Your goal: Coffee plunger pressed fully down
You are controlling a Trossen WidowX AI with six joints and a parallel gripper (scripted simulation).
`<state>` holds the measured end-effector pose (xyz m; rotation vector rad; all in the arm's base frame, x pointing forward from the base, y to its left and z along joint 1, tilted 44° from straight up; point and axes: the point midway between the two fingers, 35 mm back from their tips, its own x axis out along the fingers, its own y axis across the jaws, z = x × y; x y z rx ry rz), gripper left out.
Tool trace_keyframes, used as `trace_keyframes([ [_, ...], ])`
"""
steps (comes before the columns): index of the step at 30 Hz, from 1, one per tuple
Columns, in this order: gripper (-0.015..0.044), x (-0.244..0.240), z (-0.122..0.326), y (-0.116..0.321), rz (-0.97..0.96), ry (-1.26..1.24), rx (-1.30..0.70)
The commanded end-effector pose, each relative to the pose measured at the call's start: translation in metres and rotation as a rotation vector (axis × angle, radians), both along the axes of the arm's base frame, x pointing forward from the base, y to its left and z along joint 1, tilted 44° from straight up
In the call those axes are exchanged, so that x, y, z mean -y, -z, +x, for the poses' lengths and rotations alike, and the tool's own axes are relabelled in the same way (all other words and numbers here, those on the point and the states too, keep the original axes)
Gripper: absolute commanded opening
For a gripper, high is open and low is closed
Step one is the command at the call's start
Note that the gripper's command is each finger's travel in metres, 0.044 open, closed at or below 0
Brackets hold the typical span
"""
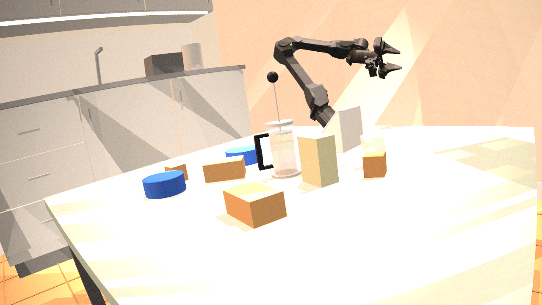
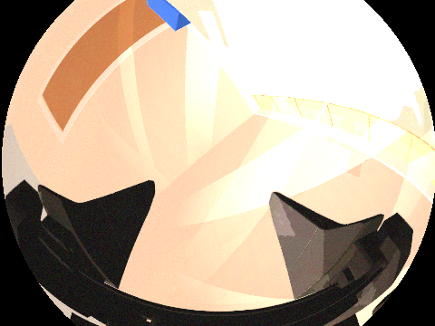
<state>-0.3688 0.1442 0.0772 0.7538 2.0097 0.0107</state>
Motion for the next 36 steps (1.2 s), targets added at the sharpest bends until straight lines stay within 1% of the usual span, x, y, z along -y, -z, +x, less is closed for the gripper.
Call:
trace_keyframes([
  [1,0.0426,-0.003,0.001,0.0,-0.003,0.019,-0.006],
  [2,0.044,-0.008,0.004,-0.001,-0.009,0.058,-0.017],
  [5,0.044,-0.036,0.023,-0.003,-0.04,0.279,-0.086],
  [9,0.044,-0.091,0.068,-0.011,-0.065,0.71,-0.248],
  [10,0.044,-0.103,0.082,-0.011,-0.057,0.769,-0.253],
  [17,0.044,-0.152,0.156,-0.022,-0.034,1.303,-0.495],
  [26,0.044,-0.183,0.239,-0.036,0.096,1.865,-0.837],
  [29,0.044,-0.186,0.259,-0.038,0.137,1.953,-0.891],
  [33,0.044,-0.19,0.306,-0.047,0.276,2.216,-1.124],
  [36,0.044,-0.19,0.332,-0.052,0.371,2.341,-1.262],
])
